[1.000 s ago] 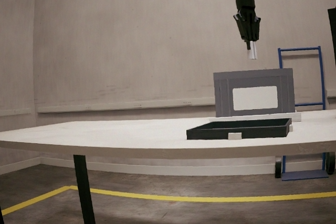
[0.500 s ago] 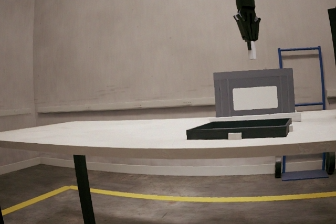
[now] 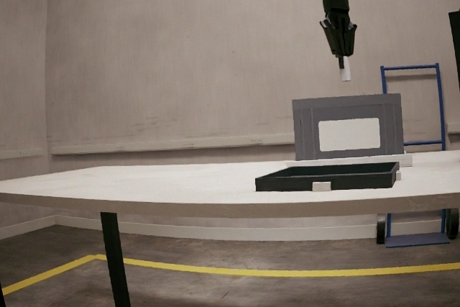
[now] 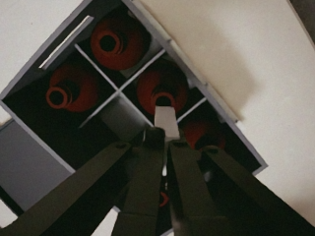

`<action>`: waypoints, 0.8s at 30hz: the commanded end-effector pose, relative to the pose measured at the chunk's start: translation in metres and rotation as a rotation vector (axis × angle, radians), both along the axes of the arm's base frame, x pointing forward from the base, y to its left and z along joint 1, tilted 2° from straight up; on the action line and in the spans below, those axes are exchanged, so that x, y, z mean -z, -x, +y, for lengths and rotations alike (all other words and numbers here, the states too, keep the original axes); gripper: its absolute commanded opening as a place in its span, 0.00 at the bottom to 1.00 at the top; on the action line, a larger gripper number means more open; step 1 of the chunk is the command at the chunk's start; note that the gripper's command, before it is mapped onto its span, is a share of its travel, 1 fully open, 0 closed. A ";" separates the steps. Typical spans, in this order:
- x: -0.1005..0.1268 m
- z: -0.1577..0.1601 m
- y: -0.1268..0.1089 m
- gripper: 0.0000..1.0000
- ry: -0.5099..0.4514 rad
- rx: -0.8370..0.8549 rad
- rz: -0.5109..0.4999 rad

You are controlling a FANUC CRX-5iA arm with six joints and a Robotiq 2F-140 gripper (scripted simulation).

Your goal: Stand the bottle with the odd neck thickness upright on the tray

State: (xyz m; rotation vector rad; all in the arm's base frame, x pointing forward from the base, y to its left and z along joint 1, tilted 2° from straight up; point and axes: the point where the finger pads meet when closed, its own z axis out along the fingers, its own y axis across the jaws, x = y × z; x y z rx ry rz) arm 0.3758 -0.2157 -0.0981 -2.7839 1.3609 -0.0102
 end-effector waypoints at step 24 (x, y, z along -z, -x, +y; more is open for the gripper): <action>-0.004 0.089 -0.007 0.44 0.001 0.000 -0.001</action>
